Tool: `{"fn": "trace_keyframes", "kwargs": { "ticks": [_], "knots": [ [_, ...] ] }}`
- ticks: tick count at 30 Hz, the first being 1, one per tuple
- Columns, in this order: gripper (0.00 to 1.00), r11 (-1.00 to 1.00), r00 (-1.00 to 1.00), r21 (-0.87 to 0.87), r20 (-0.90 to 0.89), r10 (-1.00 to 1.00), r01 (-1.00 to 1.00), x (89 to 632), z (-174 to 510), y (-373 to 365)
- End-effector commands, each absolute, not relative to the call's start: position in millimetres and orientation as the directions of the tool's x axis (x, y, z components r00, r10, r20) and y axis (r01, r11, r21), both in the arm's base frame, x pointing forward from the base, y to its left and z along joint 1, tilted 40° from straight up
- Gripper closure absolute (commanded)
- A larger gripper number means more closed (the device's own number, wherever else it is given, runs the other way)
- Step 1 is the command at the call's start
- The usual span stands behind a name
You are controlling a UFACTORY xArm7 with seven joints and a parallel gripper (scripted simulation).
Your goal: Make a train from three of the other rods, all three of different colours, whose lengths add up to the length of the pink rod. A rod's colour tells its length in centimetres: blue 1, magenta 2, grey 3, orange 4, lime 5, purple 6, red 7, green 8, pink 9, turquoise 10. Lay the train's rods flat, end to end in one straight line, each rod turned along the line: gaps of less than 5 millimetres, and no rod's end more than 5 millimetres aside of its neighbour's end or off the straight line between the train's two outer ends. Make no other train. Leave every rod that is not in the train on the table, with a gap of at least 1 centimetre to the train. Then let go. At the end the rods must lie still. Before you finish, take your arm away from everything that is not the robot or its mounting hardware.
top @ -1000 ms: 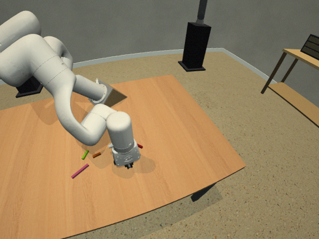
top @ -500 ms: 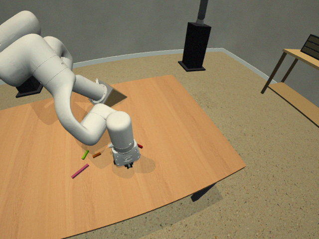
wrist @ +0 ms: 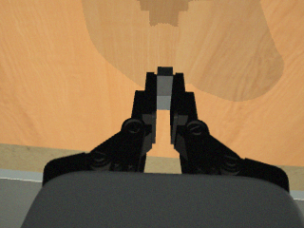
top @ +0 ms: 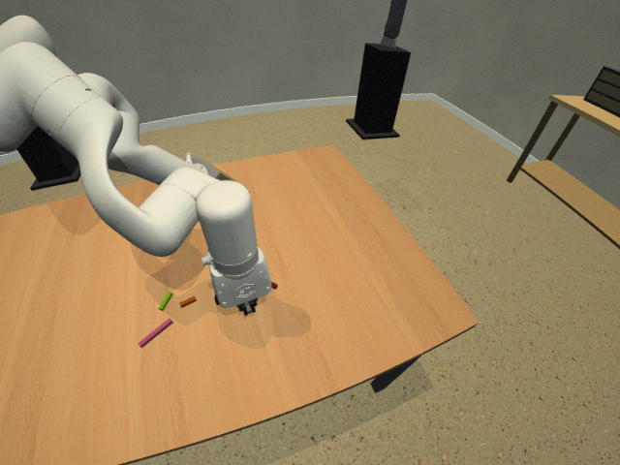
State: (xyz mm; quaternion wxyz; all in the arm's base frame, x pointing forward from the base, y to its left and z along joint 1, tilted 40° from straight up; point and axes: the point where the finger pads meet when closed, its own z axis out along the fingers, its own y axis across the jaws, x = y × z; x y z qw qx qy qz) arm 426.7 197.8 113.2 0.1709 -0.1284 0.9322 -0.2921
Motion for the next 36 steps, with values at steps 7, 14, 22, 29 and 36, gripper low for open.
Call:
{"fn": "trace_keyframes", "kwargs": {
  "ticks": [7,14,22,29,36],
  "knots": [
    [0.96,0.796,-0.907,-0.589,-0.245,-0.341,-0.140,413.7,138.2,213.4],
    [0.96,0.796,-0.907,-0.589,-0.245,-0.341,-0.140,413.7,138.2,213.4],
    [0.96,0.838,-0.921,-0.546,-0.326,-0.214,-0.001,354.8,120.7,196.0],
    [0.96,0.856,-0.913,-0.508,-0.387,-0.131,0.093,313.5,107.9,180.8],
    [0.96,0.857,-0.912,-0.507,-0.389,-0.127,0.097,311.7,107.3,180.1]
  ]
}}
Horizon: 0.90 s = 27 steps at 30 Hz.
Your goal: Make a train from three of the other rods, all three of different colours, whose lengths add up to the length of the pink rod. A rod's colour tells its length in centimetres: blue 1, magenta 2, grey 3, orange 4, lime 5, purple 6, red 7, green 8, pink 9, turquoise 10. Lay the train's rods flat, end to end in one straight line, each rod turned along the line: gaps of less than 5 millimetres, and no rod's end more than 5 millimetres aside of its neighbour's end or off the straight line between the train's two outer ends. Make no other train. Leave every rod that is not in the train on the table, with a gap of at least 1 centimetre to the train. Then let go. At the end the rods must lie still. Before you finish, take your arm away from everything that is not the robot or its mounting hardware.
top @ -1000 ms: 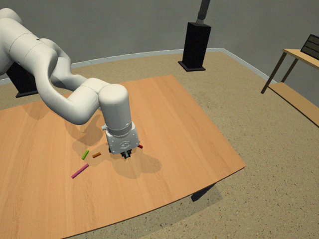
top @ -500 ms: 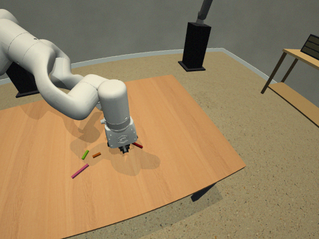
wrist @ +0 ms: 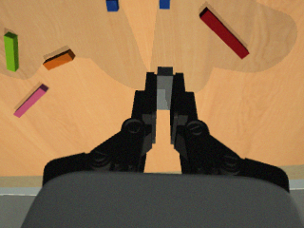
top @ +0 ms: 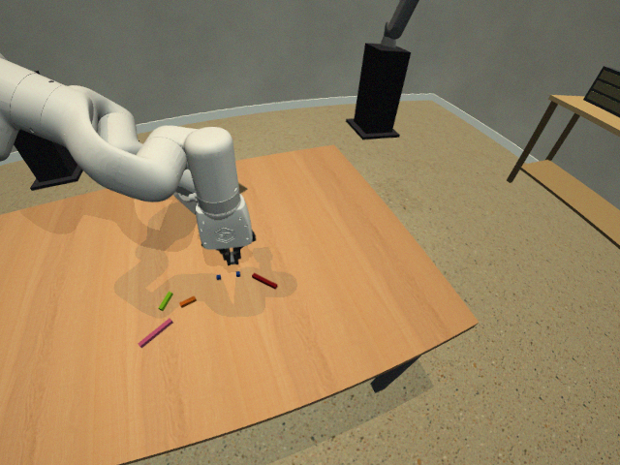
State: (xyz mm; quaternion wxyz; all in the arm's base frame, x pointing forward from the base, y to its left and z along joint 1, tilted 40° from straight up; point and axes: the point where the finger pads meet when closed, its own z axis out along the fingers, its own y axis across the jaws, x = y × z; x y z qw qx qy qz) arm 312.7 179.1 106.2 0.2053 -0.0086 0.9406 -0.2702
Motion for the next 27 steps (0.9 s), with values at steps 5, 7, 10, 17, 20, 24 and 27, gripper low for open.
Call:
{"fn": "trace_keyframes", "kwargs": {
  "ticks": [5,7,10,17,20,24,27],
  "knots": [
    [0.96,0.857,-0.912,-0.507,-0.389,-0.127,0.097,311.7,107.3,180.1],
    [0.96,0.857,-0.912,-0.507,-0.389,-0.127,0.097,311.7,107.3,180.1],
    [0.96,0.857,-0.912,-0.506,-0.389,-0.127,0.097,312.1,106.5,179.6],
    [0.96,0.857,-0.913,-0.506,-0.388,-0.125,0.098,317.6,95.1,172.1],
    [0.96,0.857,-0.913,-0.506,-0.388,-0.125,0.098,321.9,86.1,166.3],
    [0.96,0.857,-0.913,-0.506,-0.388,-0.125,0.098,325.2,79.3,161.8],
    [0.96,0.857,-0.913,-0.506,-0.388,-0.125,0.098,330.3,68.8,155.0]
  ]
}}
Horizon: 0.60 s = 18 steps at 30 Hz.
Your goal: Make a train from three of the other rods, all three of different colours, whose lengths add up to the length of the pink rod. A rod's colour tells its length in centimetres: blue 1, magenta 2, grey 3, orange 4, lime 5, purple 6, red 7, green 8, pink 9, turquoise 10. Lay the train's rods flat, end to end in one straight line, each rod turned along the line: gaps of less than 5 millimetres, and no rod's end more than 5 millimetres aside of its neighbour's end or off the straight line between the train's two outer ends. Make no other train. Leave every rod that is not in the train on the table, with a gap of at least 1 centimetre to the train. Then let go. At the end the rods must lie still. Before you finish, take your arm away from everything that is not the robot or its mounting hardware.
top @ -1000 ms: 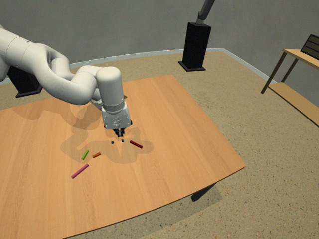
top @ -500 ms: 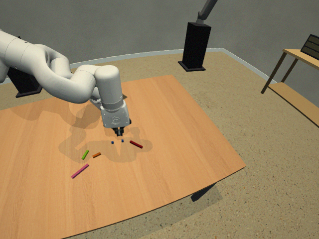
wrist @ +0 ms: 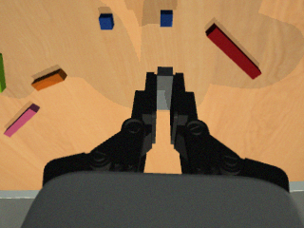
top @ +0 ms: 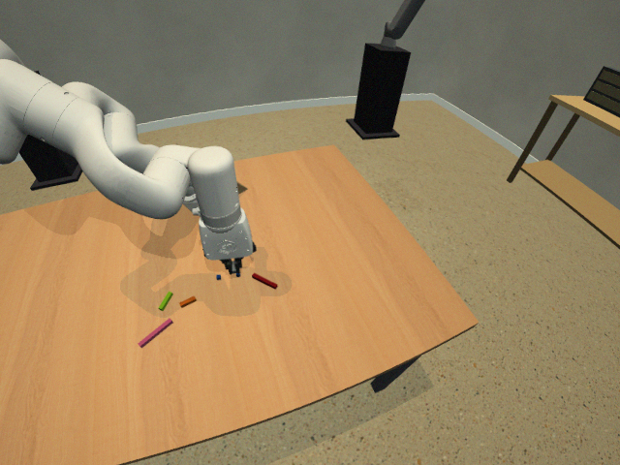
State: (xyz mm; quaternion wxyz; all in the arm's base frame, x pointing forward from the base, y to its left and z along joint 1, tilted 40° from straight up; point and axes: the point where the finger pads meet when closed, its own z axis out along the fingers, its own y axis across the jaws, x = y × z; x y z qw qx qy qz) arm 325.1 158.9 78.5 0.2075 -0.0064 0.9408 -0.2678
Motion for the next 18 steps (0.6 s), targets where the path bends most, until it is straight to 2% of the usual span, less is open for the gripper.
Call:
{"fn": "trace_keyframes", "kwargs": {
  "ticks": [1,18],
  "knots": [
    [0.96,0.857,-0.913,-0.506,-0.388,-0.125,0.098,332.0,65.4,152.7],
    [0.96,0.857,-0.913,-0.506,-0.388,-0.125,0.098,344.5,39.4,135.8]
  ]
}}
